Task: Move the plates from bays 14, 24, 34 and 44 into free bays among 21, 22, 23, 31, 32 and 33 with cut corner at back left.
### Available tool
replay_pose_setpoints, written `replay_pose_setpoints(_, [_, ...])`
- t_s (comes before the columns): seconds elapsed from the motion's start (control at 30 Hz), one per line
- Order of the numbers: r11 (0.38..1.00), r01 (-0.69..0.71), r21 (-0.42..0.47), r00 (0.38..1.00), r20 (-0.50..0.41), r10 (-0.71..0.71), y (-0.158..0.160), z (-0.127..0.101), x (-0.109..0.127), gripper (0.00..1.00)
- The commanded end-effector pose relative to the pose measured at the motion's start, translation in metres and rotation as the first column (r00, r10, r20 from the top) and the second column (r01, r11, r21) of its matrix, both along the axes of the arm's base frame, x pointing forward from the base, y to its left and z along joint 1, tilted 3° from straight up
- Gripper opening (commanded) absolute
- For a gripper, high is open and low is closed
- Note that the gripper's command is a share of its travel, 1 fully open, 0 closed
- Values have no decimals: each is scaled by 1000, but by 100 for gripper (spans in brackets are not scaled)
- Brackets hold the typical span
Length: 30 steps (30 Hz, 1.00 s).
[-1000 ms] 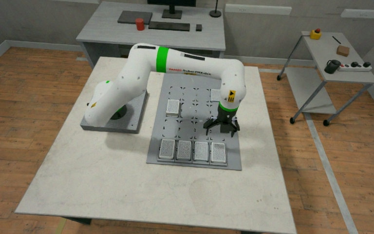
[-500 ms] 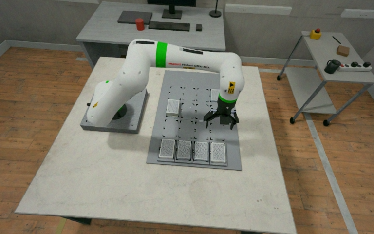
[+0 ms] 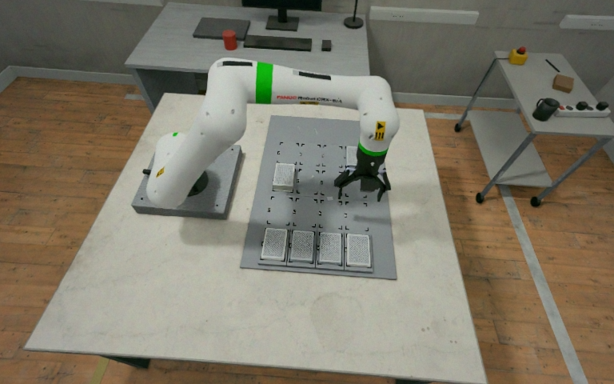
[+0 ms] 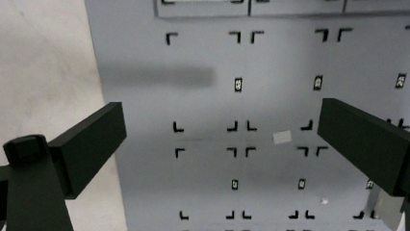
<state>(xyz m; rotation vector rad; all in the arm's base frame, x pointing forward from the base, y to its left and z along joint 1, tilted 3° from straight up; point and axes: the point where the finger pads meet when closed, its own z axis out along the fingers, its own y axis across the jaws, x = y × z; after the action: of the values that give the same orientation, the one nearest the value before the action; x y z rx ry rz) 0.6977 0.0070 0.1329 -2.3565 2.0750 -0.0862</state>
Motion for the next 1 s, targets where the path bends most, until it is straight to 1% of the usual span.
replay_pose_setpoints(0.0, [1000, 0, 0, 1000, 2, 0, 11, 0, -1, 100])
replay_pose_setpoints(0.2, [1000, 0, 0, 1000, 2, 0, 34, -1, -4, 100])
replay_pose_setpoints(0.27, [1000, 0, 0, 1000, 2, 0, 34, -1, -4, 100])
replay_pose_setpoints(0.77, [1000, 0, 0, 1000, 2, 0, 94, -5, -11, 100])
replay_pose_setpoints(0.83, [1000, 0, 0, 1000, 2, 0, 94, -5, -11, 100])
replay_pose_setpoints(0.97, [1000, 0, 0, 1000, 2, 0, 110, -7, -13, 100])
